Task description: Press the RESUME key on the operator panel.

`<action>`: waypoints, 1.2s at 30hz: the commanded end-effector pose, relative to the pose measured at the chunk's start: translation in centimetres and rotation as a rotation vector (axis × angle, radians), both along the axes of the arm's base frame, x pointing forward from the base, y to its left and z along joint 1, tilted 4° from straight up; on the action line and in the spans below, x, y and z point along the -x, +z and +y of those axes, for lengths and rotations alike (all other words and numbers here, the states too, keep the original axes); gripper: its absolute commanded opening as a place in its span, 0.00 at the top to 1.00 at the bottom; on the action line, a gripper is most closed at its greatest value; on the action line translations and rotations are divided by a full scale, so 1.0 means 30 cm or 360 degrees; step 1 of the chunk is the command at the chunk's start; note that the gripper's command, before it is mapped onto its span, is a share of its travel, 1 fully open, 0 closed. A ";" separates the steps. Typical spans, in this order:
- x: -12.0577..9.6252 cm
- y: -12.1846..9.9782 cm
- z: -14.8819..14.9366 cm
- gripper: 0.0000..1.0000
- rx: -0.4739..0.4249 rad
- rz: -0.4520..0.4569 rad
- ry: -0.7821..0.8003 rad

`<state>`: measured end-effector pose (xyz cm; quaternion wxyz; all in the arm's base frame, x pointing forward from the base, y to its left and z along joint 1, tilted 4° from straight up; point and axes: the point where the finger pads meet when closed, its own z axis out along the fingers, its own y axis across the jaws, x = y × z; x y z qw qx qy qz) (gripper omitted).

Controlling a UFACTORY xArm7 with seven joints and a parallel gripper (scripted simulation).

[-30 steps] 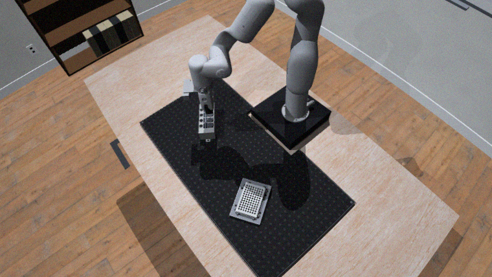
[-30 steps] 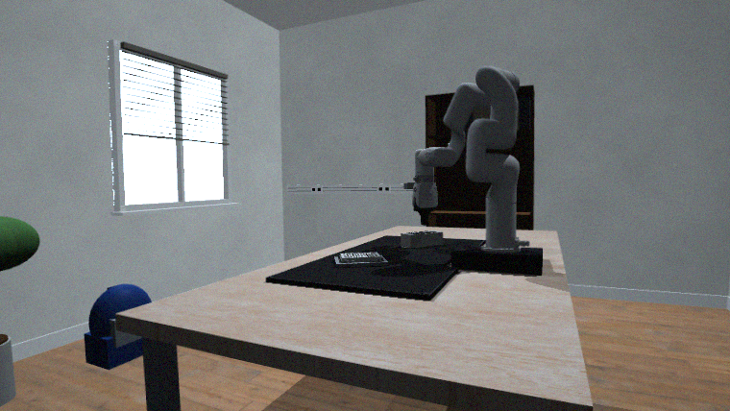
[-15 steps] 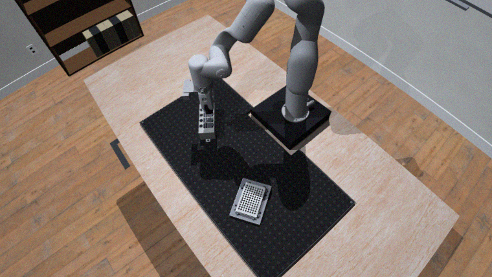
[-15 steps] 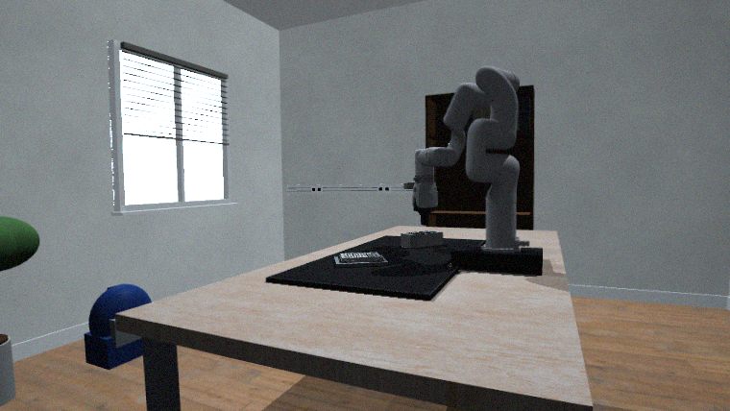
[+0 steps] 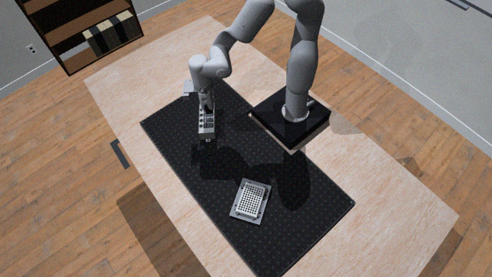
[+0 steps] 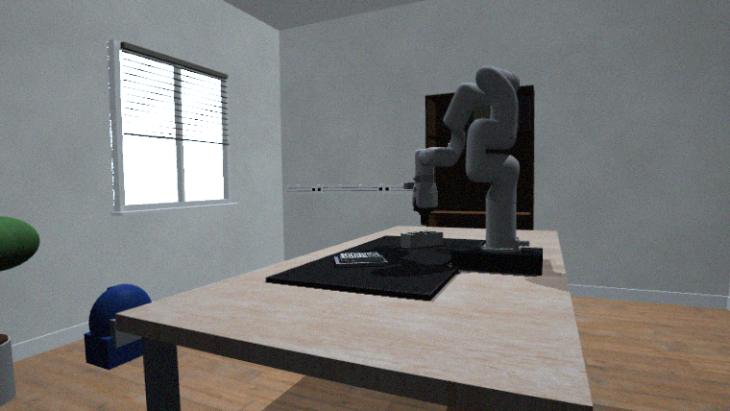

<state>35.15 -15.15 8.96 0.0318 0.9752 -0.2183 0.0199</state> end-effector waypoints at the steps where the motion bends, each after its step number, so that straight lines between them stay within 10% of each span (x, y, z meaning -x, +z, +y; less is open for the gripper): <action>1: -0.006 0.005 -0.002 1.00 0.0003 -0.0007 0.0000; 36: -0.059 0.069 0.143 1.00 0.0003 -0.0007 0.0001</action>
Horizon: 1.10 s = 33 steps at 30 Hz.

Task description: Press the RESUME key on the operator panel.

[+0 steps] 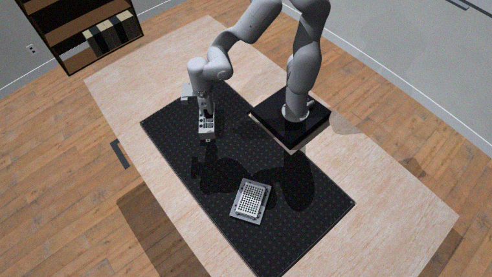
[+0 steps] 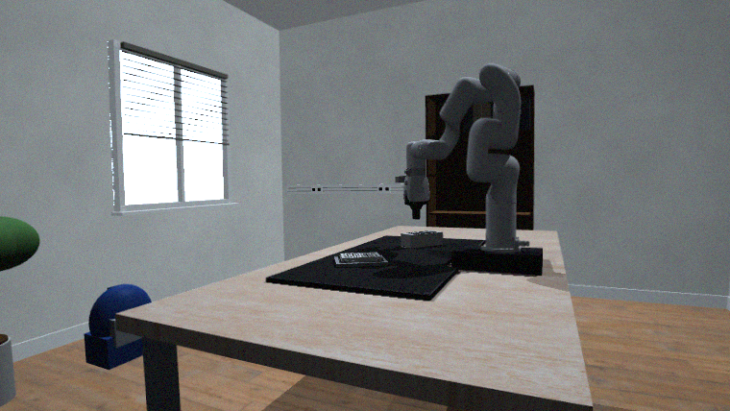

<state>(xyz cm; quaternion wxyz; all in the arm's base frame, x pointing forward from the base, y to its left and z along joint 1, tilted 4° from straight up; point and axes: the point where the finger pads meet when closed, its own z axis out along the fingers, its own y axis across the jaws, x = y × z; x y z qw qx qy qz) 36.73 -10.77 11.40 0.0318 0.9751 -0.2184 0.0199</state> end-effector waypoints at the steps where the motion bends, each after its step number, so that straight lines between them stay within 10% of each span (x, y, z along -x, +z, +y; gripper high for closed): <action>1: -0.006 -0.018 -0.003 1.00 0.0003 -0.0007 0.0001; 33: -0.008 -0.103 -0.009 1.00 0.0003 -0.0007 0.0001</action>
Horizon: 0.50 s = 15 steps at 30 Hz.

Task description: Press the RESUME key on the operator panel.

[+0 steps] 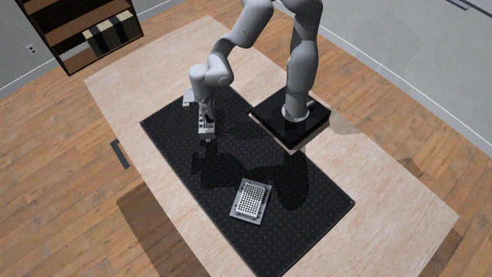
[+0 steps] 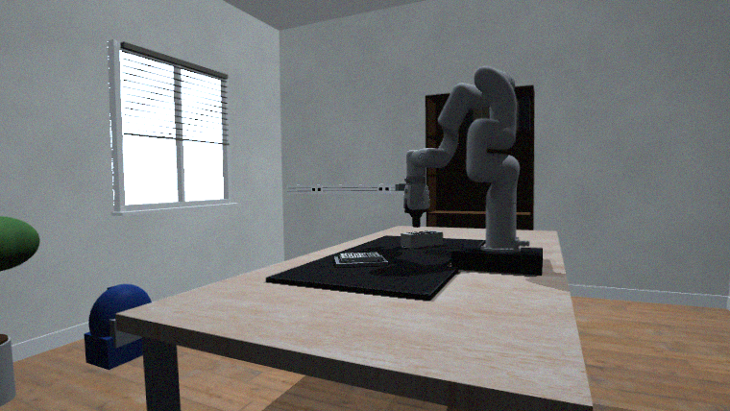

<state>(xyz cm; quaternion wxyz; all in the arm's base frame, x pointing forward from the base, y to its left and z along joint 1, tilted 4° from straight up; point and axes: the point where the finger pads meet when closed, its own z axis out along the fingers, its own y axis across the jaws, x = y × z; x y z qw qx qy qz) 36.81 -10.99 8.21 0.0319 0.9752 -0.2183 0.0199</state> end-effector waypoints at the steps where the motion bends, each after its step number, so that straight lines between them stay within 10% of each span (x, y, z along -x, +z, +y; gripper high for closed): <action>1: -0.006 0.001 -0.002 1.00 0.0002 -0.0007 0.0001; 15: -0.006 -0.026 -0.004 1.00 0.0003 -0.0007 0.0001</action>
